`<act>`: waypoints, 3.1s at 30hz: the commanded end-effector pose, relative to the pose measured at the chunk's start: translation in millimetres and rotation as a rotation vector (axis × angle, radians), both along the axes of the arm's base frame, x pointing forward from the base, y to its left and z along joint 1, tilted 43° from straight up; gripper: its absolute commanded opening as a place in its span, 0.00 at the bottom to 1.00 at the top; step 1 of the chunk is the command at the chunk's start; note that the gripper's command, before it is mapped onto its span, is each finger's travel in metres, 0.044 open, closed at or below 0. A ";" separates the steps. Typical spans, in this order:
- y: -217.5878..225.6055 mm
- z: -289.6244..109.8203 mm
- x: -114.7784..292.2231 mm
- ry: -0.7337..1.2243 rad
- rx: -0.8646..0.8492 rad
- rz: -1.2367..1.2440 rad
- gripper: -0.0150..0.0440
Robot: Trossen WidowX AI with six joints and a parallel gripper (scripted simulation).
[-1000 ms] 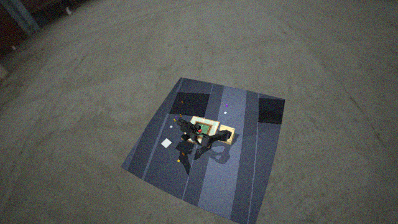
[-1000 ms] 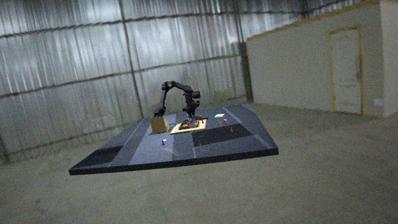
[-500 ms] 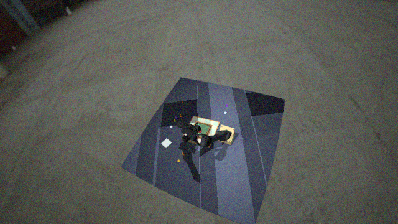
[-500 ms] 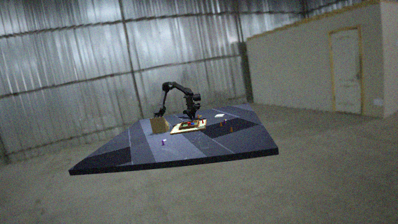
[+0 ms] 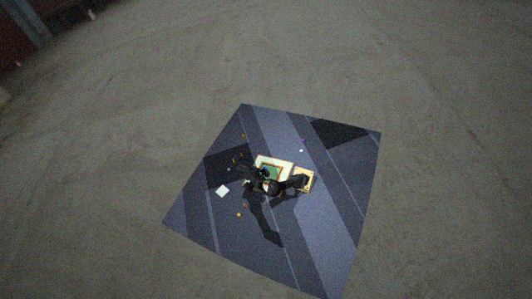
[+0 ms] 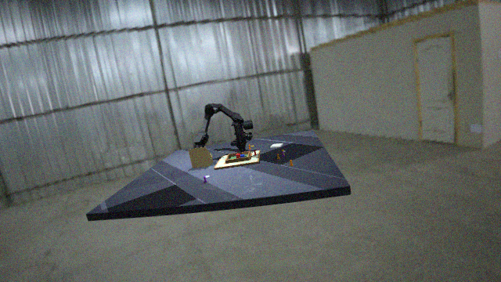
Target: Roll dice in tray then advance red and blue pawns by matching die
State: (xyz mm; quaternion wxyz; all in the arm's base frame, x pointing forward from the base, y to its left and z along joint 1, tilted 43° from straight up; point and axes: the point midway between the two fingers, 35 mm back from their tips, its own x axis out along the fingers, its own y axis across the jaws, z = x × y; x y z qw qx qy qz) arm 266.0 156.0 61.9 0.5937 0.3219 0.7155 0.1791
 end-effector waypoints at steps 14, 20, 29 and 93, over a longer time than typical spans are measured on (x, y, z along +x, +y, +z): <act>-12.5 10.2 3.4 0.012 -0.003 -0.004 0.25; -36.4 33.9 10.8 0.011 -0.009 -0.004 0.25; -72.5 73.0 13.1 0.013 -0.007 -0.004 0.25; -43.3 9.2 -129.9 0.020 -0.002 -0.003 0.25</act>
